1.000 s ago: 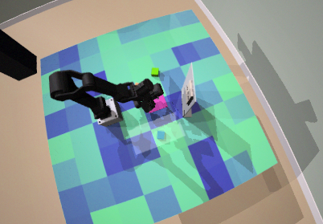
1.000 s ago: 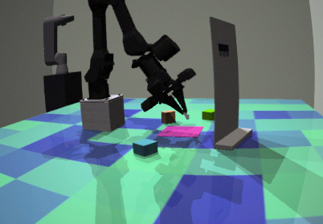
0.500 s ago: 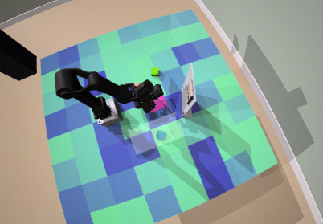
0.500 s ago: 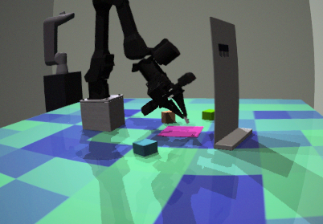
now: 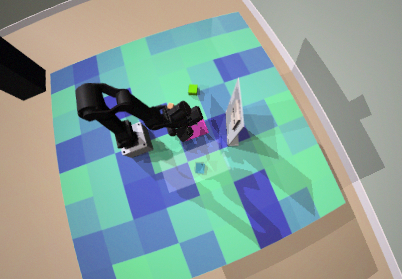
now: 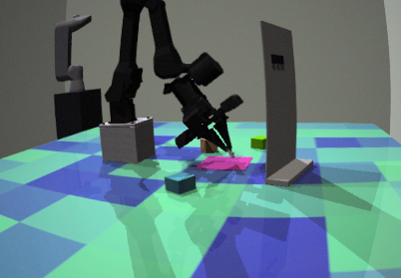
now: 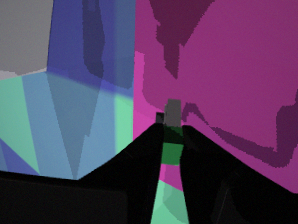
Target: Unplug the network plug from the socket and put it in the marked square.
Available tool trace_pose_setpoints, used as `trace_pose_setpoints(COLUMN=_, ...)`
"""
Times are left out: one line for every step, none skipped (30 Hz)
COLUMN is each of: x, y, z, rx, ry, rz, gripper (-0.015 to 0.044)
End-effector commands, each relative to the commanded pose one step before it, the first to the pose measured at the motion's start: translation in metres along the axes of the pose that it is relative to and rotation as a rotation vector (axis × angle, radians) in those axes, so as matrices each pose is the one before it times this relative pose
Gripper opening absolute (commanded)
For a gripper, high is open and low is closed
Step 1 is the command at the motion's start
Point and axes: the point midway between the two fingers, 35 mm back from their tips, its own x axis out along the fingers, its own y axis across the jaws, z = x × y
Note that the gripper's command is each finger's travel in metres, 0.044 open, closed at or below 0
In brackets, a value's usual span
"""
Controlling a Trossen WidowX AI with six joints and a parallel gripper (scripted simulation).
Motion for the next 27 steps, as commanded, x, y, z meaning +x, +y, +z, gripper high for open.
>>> trace_pose_setpoints(x=0.00196, y=-0.00600, z=0.00062, rx=-0.0038, ry=-0.00357, rz=-0.00961, gripper=0.0000)
trace_pose_setpoints(x=0.00053, y=-0.00058, z=0.00000, rx=0.0000, ry=0.00000, rz=-0.00003, gripper=0.0000)
trace_pose_setpoints(x=0.00053, y=-0.00058, z=0.00000, rx=0.0000, ry=0.00000, rz=-0.00003, gripper=0.0000)
trace_pose_setpoints(x=0.00053, y=-0.00058, z=0.00000, rx=0.0000, ry=0.00000, rz=-0.00004, gripper=0.0000)
trace_pose_setpoints(x=0.00052, y=-0.00058, z=0.00000, rx=0.0000, ry=0.00000, rz=-0.00004, gripper=0.0000)
trace_pose_setpoints(x=0.00052, y=-0.00059, z=0.00000, rx=0.0000, ry=0.00000, rz=-0.00004, gripper=0.0000)
trace_pose_setpoints(x=0.00051, y=-0.00059, z=0.00000, rx=0.0000, ry=0.00000, rz=-0.00004, gripper=0.0000)
trace_pose_setpoints(x=0.00051, y=-0.00059, z=0.00000, rx=0.0000, ry=0.00000, rz=-0.00004, gripper=0.0000)
trace_pose_setpoints(x=0.00042, y=-0.00049, z=0.00000, rx=0.0000, ry=0.00000, rz=-0.00003, gripper=0.0000)
trace_pose_setpoints(x=0.00025, y=-0.00030, z=0.00000, rx=0.0000, ry=0.00000, rz=-0.00002, gripper=0.0000)
trace_pose_setpoints(x=0.00006, y=0.00015, z=-0.00003, rx=0.0000, ry=0.00000, rz=0.00002, gripper=0.0000)
trace_pose_setpoints(x=0.00015, y=0.00024, z=-0.00006, rx=0.0000, ry=0.00000, rz=0.00003, gripper=0.0000)
trace_pose_setpoints(x=0.00027, y=0.00027, z=-0.00009, rx=0.0000, ry=0.00001, rz=0.00003, gripper=0.0000)
trace_pose_setpoints(x=0.00032, y=0.00021, z=-0.00010, rx=0.0000, ry=0.00001, rz=0.00003, gripper=0.0000)
trace_pose_setpoints(x=0.00033, y=0.00012, z=-0.00009, rx=0.0000, ry=0.00001, rz=0.00002, gripper=0.0000)
trace_pose_setpoints(x=0.00033, y=0.00005, z=-0.00009, rx=0.0000, ry=0.00001, rz=0.00002, gripper=0.0000)
trace_pose_setpoints(x=0.00032, y=0.00000, z=-0.00010, rx=0.0000, ry=0.00001, rz=0.00001, gripper=0.0000)
trace_pose_setpoints(x=0.00030, y=-0.00006, z=-0.00010, rx=0.0000, ry=0.00001, rz=0.00000, gripper=0.0000)
trace_pose_setpoints(x=0.00029, y=-0.00011, z=-0.00009, rx=0.0000, ry=0.00001, rz=0.00000, gripper=0.0000)
trace_pose_setpoints(x=0.00029, y=-0.00014, z=-0.00009, rx=0.0000, ry=0.00001, rz=0.00000, gripper=0.0000)
trace_pose_setpoints(x=0.00029, y=-0.00017, z=-0.00009, rx=0.0000, ry=0.00001, rz=-0.00001, gripper=0.0000)
trace_pose_setpoints(x=0.00030, y=-0.00018, z=-0.00010, rx=0.0000, ry=0.00001, rz=-0.00001, gripper=0.0000)
trace_pose_setpoints(x=0.00030, y=-0.00018, z=-0.00010, rx=0.0000, ry=0.00001, rz=-0.00001, gripper=0.0000)
trace_pose_setpoints(x=0.00040, y=-0.00023, z=-0.00013, rx=0.0000, ry=0.00001, rz=-0.00001, gripper=0.0000)
trace_pose_setpoints(x=-0.00129, y=0.00108, z=-0.00020, rx=0.0000, ry=0.00351, rz=0.00229, gripper=0.0000)
trace_pose_setpoints(x=0.00000, y=0.00000, z=0.00000, rx=0.0000, ry=0.00000, rz=0.00000, gripper=0.0000)
trace_pose_setpoints(x=0.00000, y=0.00000, z=0.00000, rx=0.0000, ry=0.00000, rz=0.00000, gripper=0.0000)
